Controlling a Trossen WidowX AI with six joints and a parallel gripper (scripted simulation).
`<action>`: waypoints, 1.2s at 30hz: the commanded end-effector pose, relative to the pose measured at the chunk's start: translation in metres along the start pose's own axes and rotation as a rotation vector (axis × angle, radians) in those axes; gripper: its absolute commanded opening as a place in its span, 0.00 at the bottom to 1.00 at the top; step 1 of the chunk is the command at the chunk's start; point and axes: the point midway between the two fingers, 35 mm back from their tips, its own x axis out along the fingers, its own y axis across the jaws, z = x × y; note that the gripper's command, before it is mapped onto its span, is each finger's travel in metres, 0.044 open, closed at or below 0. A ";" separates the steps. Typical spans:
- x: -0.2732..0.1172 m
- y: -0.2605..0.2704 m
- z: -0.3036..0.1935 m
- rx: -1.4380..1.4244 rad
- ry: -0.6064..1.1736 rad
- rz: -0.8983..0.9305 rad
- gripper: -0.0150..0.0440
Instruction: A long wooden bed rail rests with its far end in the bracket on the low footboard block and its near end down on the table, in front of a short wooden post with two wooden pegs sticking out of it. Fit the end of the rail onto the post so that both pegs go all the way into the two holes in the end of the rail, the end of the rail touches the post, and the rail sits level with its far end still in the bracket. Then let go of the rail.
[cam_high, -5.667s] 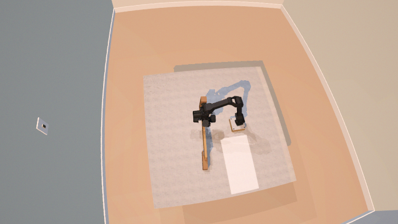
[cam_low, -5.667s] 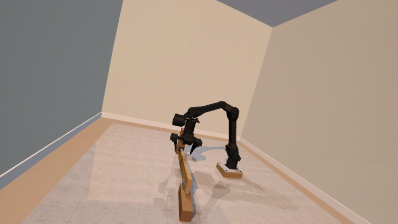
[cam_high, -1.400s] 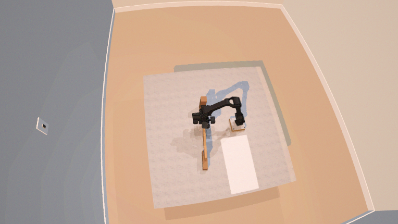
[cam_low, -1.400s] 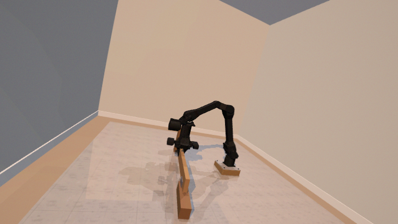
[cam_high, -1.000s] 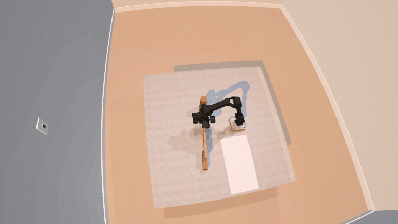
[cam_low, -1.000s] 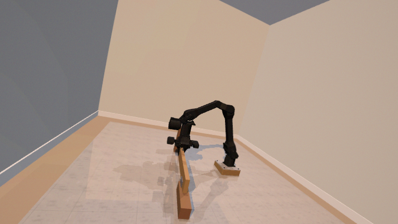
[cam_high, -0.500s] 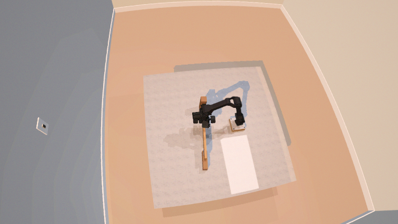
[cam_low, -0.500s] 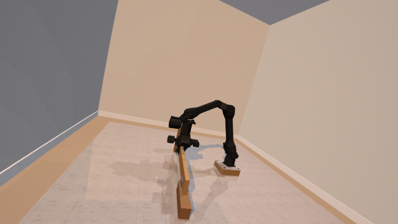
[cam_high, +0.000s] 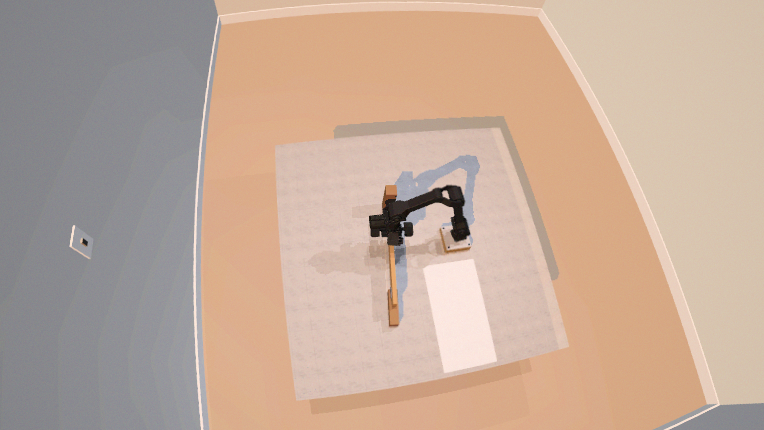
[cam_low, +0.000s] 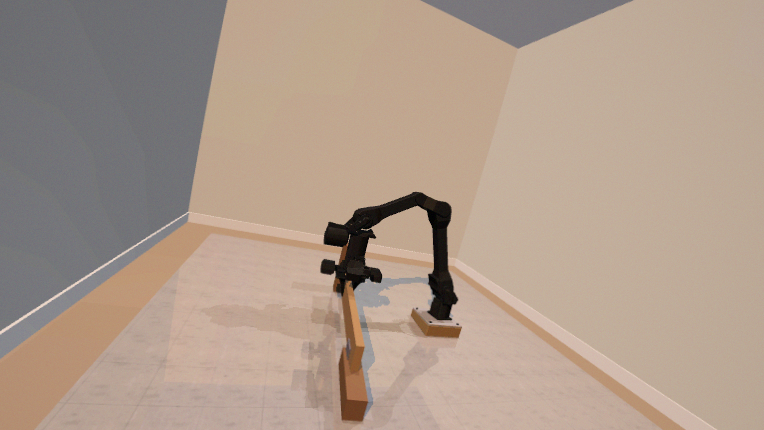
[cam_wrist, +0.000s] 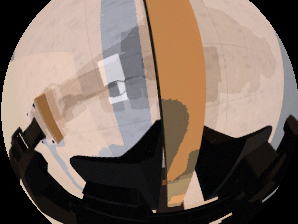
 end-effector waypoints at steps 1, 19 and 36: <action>0.001 -0.001 0.001 0.004 -0.009 -0.009 0.25; -0.002 0.002 0.001 0.004 -0.009 -0.008 0.25; 0.002 0.003 0.001 0.004 -0.009 -0.008 0.25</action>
